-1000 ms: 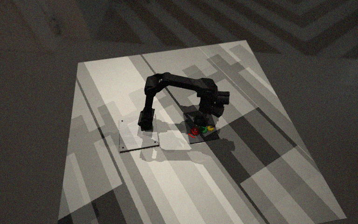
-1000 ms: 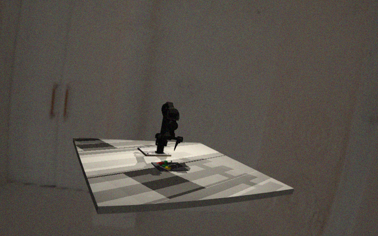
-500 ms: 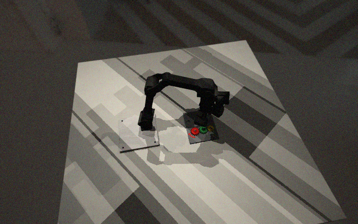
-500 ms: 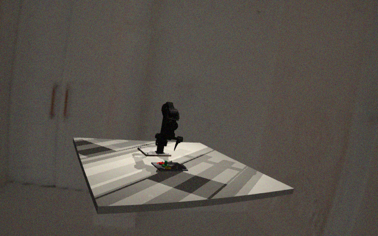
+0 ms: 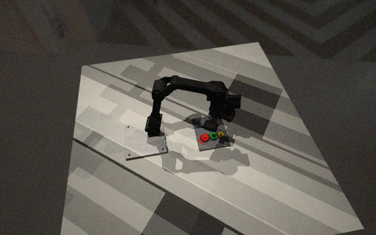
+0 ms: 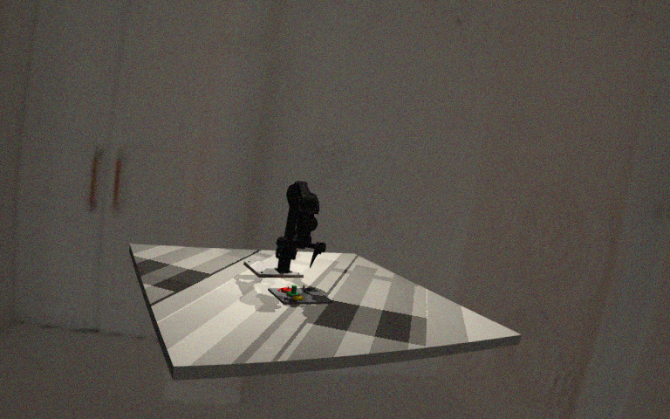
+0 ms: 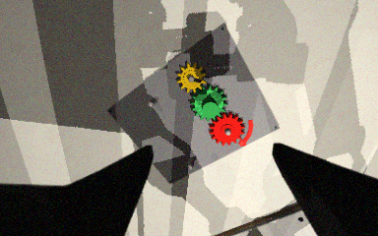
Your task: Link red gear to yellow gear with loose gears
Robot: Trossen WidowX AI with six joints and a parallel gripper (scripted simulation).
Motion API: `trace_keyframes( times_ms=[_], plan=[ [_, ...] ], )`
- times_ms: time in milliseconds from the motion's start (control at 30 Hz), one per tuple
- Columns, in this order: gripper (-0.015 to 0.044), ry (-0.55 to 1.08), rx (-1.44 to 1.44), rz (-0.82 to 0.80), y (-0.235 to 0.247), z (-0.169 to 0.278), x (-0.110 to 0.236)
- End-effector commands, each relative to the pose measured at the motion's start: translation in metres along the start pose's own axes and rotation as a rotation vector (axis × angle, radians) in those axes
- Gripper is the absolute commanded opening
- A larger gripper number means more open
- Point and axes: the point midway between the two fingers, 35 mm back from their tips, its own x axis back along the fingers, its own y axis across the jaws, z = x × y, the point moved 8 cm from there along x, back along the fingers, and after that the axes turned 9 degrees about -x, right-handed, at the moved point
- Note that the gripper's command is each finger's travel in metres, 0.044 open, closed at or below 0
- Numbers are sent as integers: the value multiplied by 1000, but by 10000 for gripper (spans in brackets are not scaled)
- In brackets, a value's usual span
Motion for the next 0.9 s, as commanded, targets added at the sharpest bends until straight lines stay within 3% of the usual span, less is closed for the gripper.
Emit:
trace_keyframes(
  times_ms=[0, 433, 700, 867],
  plan=[
    [440, -2, 21, -2, 23, 15, 3],
    [440, 12, 23, -16, 149, 170, 28],
    [440, 25, 7, -14, 170, 287, 45],
    [440, 27, 4, -13, 170, 297, 46]
  ],
)
